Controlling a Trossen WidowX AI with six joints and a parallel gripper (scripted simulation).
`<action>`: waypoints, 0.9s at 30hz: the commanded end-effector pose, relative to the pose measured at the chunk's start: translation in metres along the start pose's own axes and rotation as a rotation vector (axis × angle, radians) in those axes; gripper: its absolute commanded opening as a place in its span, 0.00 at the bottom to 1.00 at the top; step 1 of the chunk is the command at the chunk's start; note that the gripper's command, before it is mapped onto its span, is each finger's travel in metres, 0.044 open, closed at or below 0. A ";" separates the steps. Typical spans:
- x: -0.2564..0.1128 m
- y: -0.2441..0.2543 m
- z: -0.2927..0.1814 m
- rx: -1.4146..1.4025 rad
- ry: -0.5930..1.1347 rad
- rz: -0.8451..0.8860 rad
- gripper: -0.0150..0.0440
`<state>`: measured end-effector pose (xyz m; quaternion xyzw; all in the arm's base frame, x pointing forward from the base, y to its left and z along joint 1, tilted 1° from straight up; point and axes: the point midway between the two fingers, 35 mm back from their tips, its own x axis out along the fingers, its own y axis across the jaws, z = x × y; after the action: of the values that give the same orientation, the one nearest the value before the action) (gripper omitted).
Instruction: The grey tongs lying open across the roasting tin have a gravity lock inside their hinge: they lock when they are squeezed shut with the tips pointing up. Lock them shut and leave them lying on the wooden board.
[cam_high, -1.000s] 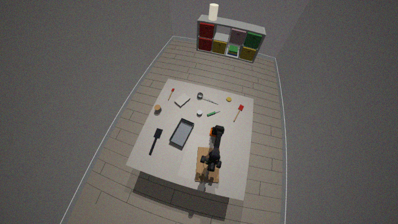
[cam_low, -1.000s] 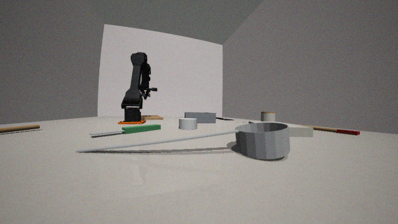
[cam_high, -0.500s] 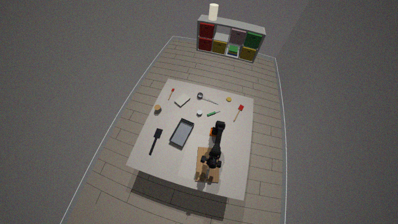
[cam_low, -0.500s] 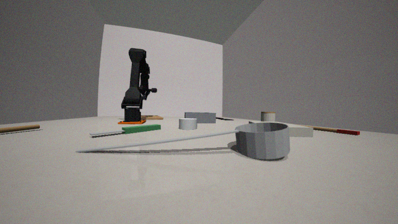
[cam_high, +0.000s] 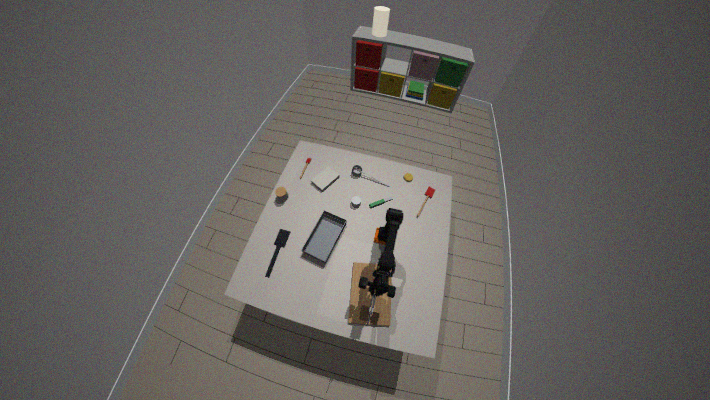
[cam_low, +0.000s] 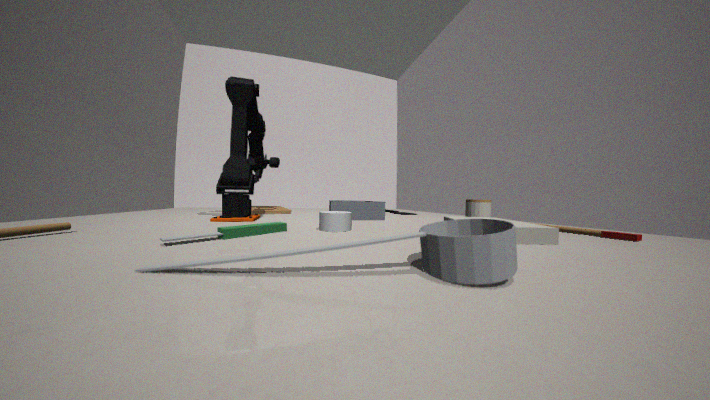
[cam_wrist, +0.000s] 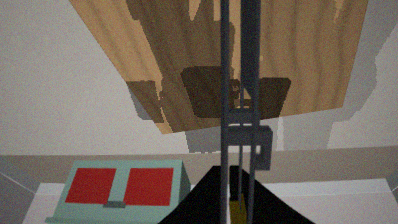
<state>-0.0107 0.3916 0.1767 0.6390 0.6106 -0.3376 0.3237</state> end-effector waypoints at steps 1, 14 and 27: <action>-0.003 0.001 0.000 -0.006 0.071 0.006 0.00; -0.008 0.001 0.007 -0.004 0.259 0.007 0.00; -0.018 0.002 0.019 0.004 0.440 0.006 0.00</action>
<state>-0.0111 0.3706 0.1785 0.6926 0.6602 -0.2115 0.1993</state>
